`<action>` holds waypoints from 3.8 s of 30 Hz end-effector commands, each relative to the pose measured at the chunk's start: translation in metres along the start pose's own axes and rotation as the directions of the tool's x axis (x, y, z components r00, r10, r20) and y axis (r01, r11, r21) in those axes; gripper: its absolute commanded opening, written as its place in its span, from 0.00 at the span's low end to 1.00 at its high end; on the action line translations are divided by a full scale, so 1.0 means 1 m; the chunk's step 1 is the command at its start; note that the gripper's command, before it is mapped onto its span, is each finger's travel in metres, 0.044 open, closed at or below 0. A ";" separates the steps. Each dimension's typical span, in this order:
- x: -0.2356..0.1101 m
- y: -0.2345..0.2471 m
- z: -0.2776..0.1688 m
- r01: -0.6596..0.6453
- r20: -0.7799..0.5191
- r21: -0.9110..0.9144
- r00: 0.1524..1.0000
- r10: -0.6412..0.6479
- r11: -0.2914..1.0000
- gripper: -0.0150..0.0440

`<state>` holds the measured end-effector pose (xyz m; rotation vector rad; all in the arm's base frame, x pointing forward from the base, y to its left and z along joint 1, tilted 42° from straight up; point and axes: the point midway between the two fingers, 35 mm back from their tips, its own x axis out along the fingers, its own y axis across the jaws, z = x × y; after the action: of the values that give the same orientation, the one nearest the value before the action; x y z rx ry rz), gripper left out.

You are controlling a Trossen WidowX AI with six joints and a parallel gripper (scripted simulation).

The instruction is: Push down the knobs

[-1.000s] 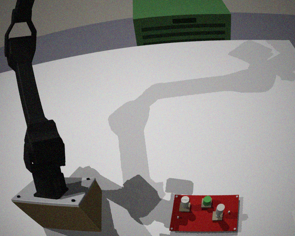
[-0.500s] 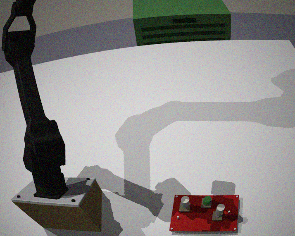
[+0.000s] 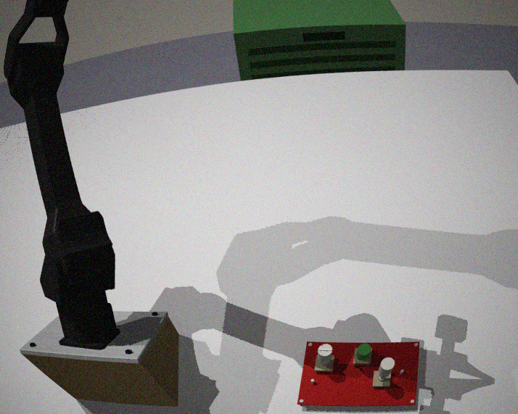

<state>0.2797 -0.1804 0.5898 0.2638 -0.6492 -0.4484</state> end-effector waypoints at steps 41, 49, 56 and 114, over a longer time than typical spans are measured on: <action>-0.143 -0.046 -0.402 -0.348 -0.988 0.003 0.146 0.057 0.937 0.25; -0.207 -0.046 -0.441 -0.373 -0.988 0.138 -0.121 0.099 0.918 0.25; -0.266 -0.044 -0.461 -0.348 -0.926 0.270 -0.348 0.144 0.898 0.25; -0.423 -0.021 -0.484 -0.119 -0.605 0.529 -0.747 0.275 0.840 0.25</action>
<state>0.2819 0.0501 -0.0097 0.4228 1.4880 0.6949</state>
